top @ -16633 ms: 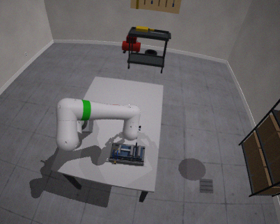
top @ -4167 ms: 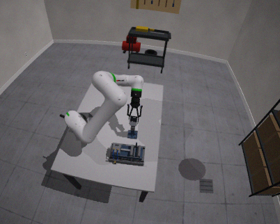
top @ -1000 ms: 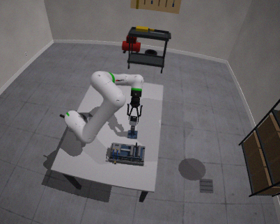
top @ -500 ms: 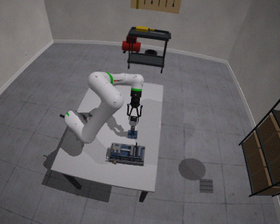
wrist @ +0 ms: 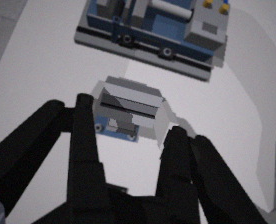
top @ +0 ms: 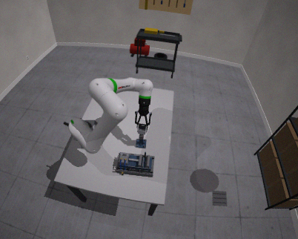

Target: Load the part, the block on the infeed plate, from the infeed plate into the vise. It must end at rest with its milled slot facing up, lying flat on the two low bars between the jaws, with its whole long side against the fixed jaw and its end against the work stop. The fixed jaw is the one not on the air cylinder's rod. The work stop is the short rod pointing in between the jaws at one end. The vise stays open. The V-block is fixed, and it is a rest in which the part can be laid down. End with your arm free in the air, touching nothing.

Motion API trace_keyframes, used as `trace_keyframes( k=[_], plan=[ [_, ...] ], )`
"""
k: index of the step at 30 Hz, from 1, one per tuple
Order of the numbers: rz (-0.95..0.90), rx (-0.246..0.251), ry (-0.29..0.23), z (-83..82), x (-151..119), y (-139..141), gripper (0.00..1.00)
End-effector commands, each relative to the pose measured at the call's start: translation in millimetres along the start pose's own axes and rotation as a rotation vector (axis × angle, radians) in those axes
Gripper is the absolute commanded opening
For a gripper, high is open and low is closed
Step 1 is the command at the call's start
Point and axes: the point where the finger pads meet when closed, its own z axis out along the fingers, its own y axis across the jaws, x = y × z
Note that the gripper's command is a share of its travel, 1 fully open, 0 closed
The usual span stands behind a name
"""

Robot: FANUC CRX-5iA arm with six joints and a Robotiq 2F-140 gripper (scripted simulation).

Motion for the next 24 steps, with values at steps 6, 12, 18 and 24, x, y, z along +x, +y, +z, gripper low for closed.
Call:
trace_keyframes(
  k=[6,12,18,24],
  plan=[
    [0.000,0.001,-0.074,-0.1,2.0,-0.1,0.00],
    [0.000,0.000,-0.146,0.1,3.8,-0.1,0.00],
    [0.000,0.000,-0.193,0.3,5.0,-0.1,0.00],
    [0.000,0.001,-0.262,0.7,6.7,-0.1,0.00]
  ],
)
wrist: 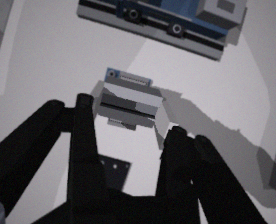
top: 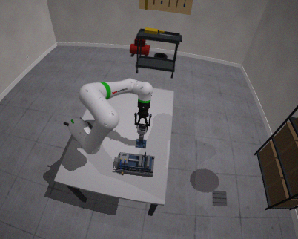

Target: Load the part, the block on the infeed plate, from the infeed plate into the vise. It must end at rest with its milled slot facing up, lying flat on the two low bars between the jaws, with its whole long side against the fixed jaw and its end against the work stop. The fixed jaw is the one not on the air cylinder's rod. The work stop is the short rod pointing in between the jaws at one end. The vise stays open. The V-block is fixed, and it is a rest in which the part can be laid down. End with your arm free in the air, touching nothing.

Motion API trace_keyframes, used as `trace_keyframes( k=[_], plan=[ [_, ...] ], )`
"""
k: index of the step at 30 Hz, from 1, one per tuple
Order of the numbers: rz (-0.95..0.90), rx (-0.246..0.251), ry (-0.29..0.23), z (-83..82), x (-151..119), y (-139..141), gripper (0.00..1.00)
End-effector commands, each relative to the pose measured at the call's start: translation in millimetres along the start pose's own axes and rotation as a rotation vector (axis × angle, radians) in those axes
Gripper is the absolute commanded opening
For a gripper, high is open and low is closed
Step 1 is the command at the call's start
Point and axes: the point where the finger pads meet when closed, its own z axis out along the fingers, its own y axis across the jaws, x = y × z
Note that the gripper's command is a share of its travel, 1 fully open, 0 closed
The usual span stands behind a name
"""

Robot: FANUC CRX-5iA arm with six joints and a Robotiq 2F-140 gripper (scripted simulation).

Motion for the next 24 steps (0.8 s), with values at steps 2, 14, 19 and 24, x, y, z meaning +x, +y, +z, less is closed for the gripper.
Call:
trace_keyframes(
  k=[2,14,19,24],
  plan=[
    [0.000,0.000,-0.045,-0.1,1.1,-0.1,0.00],
    [0.000,0.000,-0.145,0.2,3.6,-0.1,0.00],
    [0.000,0.000,-0.186,0.3,4.7,-0.1,0.00],
    [0.000,0.000,-0.219,0.5,5.5,-0.1,0.00]
  ],
)
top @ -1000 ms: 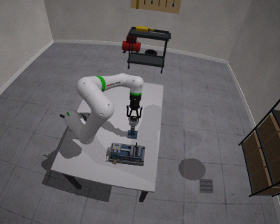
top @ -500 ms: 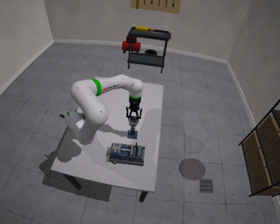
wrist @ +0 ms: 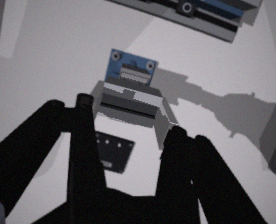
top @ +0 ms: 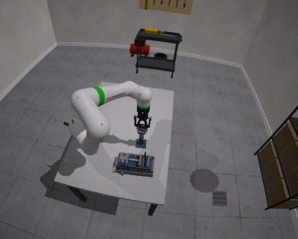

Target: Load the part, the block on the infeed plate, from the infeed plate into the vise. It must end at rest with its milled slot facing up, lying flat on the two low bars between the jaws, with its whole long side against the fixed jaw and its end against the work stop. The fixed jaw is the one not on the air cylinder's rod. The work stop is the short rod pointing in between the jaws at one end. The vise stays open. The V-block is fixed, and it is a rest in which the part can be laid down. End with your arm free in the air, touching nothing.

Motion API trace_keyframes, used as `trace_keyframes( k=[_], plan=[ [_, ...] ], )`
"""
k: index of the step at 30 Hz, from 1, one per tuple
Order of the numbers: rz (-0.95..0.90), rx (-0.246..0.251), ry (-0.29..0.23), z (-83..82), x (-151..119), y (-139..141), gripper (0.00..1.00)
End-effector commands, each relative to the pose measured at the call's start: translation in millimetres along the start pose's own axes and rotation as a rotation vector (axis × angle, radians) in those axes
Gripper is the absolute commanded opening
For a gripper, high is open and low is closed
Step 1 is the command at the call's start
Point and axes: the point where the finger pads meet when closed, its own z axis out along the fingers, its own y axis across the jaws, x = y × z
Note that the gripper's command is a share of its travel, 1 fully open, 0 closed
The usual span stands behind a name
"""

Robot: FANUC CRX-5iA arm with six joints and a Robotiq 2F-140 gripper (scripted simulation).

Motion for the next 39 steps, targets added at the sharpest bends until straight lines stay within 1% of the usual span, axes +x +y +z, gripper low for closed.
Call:
trace_keyframes(
  k=[1,3,9,16,39],
  plan=[
    [0.000,0.000,-0.016,-0.2,0.3,-0.1,0.00],
    [0.000,0.000,-0.016,-0.2,0.3,-0.1,0.00],
    [0.000,0.000,-0.043,-0.1,1.0,-0.1,0.00],
    [0.000,0.000,-0.059,-0.2,1.4,-0.1,0.00],
    [0.000,0.001,-0.064,-0.2,1.5,-0.1,0.00]
  ],
)
